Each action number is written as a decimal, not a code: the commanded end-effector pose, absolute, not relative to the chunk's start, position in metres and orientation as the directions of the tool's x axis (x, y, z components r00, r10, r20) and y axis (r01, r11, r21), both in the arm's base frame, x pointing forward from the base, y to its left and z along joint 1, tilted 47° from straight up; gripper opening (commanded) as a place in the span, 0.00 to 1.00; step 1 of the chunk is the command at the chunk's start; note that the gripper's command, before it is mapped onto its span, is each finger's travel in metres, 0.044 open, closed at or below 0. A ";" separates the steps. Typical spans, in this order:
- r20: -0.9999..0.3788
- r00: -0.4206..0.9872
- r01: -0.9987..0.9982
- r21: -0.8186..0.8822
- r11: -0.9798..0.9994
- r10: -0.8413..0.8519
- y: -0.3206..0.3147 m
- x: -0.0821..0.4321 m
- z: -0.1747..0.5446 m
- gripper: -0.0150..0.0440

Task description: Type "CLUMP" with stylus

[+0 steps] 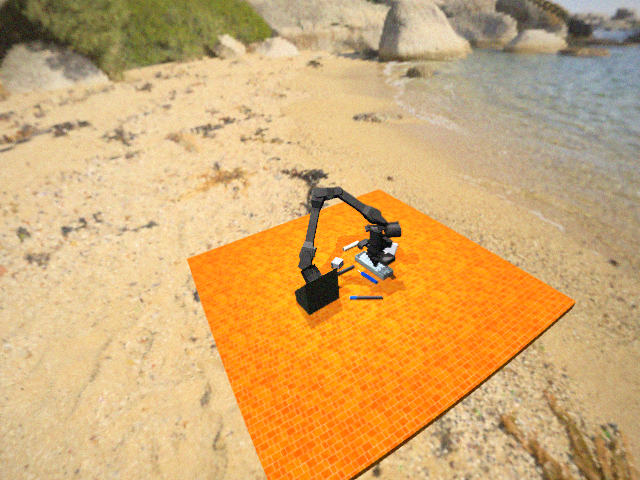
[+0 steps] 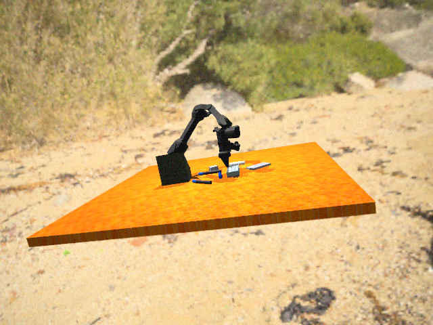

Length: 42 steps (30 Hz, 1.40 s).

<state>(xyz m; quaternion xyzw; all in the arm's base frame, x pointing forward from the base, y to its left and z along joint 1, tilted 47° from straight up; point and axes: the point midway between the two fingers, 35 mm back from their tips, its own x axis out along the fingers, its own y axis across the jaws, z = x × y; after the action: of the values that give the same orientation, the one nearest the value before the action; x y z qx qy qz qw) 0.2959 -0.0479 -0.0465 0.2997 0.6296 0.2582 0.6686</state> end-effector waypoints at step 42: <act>-0.686 0.086 0.040 0.727 0.686 0.722 -0.034 0.292 0.047 0.25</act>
<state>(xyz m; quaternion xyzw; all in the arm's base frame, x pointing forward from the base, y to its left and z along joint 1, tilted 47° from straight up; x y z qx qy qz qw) 0.2915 -0.0342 0.0477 0.3040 0.6270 0.2549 0.6705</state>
